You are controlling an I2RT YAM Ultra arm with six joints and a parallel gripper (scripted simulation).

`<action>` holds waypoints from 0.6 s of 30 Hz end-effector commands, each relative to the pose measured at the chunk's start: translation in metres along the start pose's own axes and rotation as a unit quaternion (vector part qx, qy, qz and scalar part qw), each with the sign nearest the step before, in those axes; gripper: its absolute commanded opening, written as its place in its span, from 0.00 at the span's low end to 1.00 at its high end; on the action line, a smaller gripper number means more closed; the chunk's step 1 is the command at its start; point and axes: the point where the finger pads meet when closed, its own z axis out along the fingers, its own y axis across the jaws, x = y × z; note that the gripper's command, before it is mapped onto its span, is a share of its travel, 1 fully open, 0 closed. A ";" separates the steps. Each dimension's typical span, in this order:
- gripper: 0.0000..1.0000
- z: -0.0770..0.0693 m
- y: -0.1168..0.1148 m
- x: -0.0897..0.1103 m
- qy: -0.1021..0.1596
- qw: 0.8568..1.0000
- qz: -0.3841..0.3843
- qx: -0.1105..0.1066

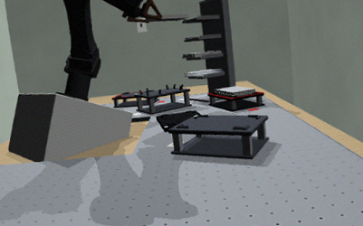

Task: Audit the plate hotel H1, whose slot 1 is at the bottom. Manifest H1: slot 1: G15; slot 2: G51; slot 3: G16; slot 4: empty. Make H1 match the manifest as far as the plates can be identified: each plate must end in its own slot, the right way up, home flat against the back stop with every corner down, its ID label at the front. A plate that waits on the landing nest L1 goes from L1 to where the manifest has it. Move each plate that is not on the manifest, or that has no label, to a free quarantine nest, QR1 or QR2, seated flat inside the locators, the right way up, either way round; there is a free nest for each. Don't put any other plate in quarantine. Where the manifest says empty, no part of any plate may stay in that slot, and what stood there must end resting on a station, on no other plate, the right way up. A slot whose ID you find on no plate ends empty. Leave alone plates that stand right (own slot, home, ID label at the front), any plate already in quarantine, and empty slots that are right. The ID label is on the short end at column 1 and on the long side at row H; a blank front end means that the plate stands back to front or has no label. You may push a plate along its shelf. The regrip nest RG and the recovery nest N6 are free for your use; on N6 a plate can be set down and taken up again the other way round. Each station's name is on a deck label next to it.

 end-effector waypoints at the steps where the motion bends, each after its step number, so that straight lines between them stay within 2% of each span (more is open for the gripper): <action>1: 0.86 -0.004 -0.007 -0.001 -0.004 1.000 0.003 0.014; 18: 0.86 -0.016 -0.006 0.011 -0.003 1.000 0.003 0.014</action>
